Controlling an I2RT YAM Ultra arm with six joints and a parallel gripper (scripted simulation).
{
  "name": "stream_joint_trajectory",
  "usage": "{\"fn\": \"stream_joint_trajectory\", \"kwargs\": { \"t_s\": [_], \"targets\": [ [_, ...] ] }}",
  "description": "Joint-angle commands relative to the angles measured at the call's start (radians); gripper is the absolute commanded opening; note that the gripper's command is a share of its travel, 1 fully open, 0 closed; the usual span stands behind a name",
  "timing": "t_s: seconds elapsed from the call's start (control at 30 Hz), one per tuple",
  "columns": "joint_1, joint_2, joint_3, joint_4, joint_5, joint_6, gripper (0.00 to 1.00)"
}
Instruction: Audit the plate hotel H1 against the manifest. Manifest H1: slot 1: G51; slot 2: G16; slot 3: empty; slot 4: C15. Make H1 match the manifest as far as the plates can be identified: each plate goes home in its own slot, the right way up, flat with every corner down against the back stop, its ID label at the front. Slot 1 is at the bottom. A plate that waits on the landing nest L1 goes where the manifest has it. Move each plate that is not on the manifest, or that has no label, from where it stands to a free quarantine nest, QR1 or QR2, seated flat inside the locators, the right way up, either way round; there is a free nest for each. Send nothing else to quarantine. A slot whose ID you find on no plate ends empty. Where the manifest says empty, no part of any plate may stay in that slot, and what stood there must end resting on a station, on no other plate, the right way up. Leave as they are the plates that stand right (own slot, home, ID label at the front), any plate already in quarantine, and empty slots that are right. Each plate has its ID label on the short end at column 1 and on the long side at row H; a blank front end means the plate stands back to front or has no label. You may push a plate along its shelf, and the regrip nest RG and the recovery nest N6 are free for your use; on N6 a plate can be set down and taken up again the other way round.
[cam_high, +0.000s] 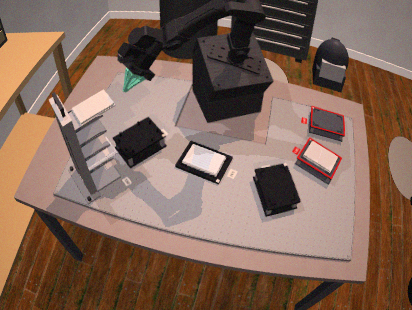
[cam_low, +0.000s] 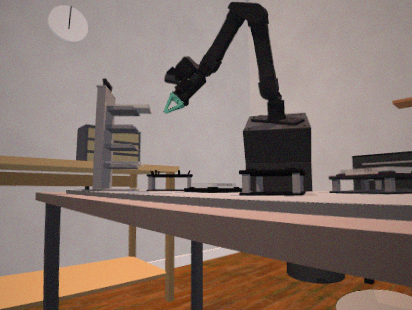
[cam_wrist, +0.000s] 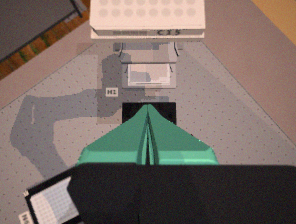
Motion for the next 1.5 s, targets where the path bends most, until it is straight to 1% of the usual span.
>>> {"fn": "stream_joint_trajectory", "kwargs": {
  "t_s": [0.0, 1.47],
  "targets": [
    [-0.002, -0.003, 0.023, 0.013, 0.006, 0.004, 0.0],
    [0.03, 0.067, 0.12, 0.001, 0.03, 0.03, 0.0]
  ]
}}
